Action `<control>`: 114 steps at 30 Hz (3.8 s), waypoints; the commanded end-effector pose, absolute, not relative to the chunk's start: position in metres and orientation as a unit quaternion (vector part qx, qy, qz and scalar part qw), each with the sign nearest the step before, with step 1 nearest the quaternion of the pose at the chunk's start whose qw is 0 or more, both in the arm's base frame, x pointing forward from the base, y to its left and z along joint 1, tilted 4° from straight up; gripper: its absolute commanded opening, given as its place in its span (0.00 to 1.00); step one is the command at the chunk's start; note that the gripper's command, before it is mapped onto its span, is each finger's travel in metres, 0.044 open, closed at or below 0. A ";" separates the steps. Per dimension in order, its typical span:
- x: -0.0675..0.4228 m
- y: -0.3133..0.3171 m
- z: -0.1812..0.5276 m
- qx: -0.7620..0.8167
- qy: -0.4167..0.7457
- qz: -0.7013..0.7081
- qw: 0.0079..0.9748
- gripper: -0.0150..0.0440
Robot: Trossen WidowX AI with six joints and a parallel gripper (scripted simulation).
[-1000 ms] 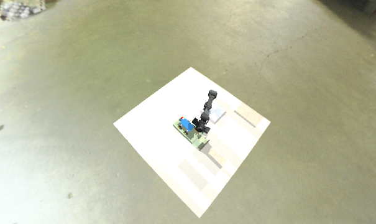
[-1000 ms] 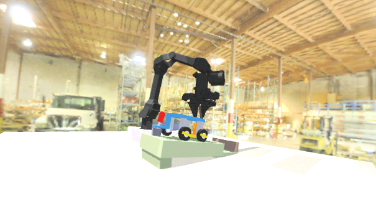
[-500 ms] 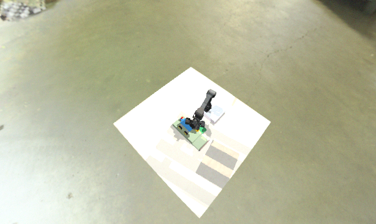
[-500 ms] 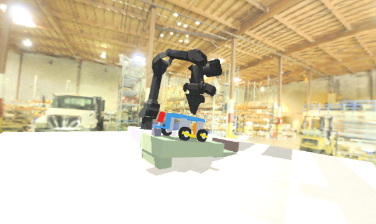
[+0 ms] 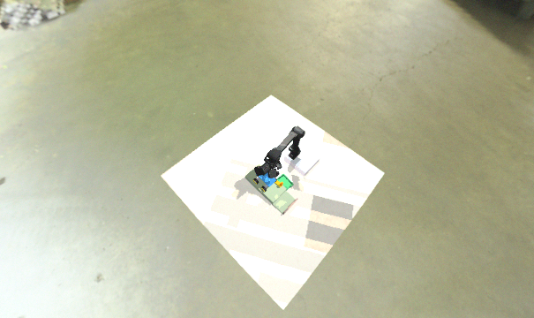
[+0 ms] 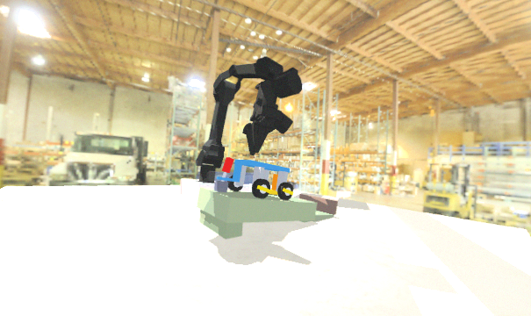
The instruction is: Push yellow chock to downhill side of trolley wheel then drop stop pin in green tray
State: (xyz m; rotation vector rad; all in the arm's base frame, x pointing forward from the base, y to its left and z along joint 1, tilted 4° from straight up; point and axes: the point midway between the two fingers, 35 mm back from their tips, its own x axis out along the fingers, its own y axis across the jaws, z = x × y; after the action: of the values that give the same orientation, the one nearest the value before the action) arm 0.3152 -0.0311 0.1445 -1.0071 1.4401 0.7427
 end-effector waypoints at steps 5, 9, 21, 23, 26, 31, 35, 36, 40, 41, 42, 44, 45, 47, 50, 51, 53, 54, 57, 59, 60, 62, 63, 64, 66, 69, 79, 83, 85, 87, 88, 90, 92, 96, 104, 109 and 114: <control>0.313 -0.072 0.150 -0.513 0.584 0.392 0.491 0.58; 0.310 -0.089 0.152 -0.542 0.568 0.424 0.451 0.58; 0.310 -0.091 0.146 -0.543 0.568 0.426 0.449 0.58; 0.310 -0.092 0.143 -0.543 0.568 0.426 0.449 0.58; 0.310 -0.093 0.138 -0.543 0.568 0.426 0.449 0.58; 0.310 -0.095 0.131 -0.543 0.568 0.426 0.449 0.58; 0.310 -0.097 0.124 -0.543 0.568 0.426 0.449 0.58; 0.310 -0.097 0.124 -0.543 0.568 0.426 0.449 0.58; 0.310 -0.097 0.122 -0.543 0.568 0.426 0.449 0.58; 0.310 -0.097 0.121 -0.543 0.568 0.426 0.449 0.58; 0.310 -0.098 0.120 -0.543 0.568 0.426 0.449 0.58; 0.310 -0.098 0.117 -0.543 0.568 0.426 0.449 0.58; 0.310 -0.099 0.115 -0.543 0.568 0.426 0.448 0.58; 0.310 -0.099 0.112 -0.543 0.568 0.426 0.448 0.58; 0.310 -0.100 0.107 -0.543 0.568 0.426 0.448 0.58; 0.310 -0.101 0.106 -0.543 0.568 0.426 0.448 0.58; 0.310 -0.101 0.103 -0.543 0.568 0.426 0.448 0.58; 0.310 -0.102 0.101 -0.543 0.568 0.426 0.448 0.58; 0.310 -0.103 0.097 -0.543 0.568 0.426 0.448 0.58; 0.310 -0.104 0.094 -0.543 0.568 0.426 0.448 0.58; 0.310 -0.104 0.092 -0.543 0.568 0.426 0.448 0.58; 0.309 -0.105 0.090 -0.543 0.568 0.426 0.448 0.58; 0.309 -0.105 0.088 -0.543 0.568 0.426 0.448 0.58; 0.309 -0.106 0.087 -0.543 0.568 0.426 0.448 0.58; 0.309 -0.106 0.085 -0.543 0.568 0.426 0.448 0.58; 0.309 -0.105 0.088 -0.542 0.567 0.425 0.451 0.49; 0.309 -0.105 0.088 -0.542 0.567 0.425 0.451 0.27; 0.309 -0.105 0.089 -0.542 0.567 0.425 0.451 0.25; 0.309 -0.105 0.090 -0.543 0.568 0.426 0.450 0.25; 0.309 -0.104 0.092 -0.543 0.568 0.426 0.449 0.25; 0.309 -0.104 0.093 -0.543 0.568 0.426 0.449 0.25; 0.308 -0.104 0.094 -0.543 0.568 0.426 0.448 0.25; 0.308 -0.104 0.095 -0.543 0.568 0.426 0.448 0.25; 0.308 -0.103 0.097 -0.543 0.568 0.426 0.448 0.25; 0.308 -0.103 0.101 -0.543 0.568 0.426 0.448 0.25; 0.308 -0.102 0.103 -0.543 0.568 0.426 0.448 0.25; 0.308 -0.102 0.106 -0.543 0.568 0.426 0.448 0.25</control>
State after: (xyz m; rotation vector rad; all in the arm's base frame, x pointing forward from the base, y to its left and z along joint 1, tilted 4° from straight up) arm 0.3077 -0.1015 0.1009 -1.3426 1.4049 1.0648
